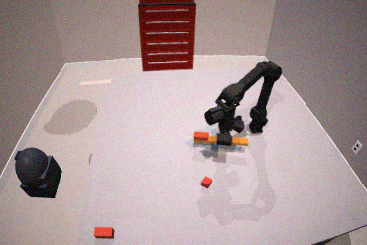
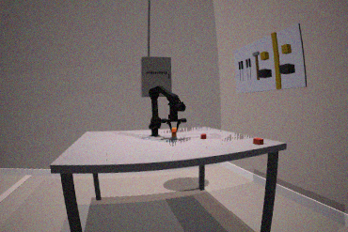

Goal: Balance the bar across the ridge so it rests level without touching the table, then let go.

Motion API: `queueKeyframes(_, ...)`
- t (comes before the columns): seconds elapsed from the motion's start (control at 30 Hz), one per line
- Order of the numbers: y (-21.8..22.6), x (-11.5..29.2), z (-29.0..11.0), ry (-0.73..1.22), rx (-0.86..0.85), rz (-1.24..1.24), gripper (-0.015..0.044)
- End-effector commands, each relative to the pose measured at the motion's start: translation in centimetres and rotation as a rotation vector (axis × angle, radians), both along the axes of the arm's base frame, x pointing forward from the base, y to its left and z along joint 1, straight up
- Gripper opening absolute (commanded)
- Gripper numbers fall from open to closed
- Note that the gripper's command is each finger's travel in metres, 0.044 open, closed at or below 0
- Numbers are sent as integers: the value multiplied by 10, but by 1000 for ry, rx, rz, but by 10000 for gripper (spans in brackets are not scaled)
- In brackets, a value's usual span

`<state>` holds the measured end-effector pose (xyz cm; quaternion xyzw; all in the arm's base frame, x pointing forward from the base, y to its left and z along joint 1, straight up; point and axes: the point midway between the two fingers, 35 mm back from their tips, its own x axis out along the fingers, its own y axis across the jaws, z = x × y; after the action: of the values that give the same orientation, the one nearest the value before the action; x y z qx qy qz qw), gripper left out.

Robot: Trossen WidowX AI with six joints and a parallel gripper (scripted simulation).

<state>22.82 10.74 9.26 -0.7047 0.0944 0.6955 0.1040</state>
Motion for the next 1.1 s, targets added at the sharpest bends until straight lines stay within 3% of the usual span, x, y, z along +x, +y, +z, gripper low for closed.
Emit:
queueKeyframes(0.0,0,1,0,-4,-3,3,0)
queueKeyframes(1.07,-1,0,-3,-4,-3,3,0)
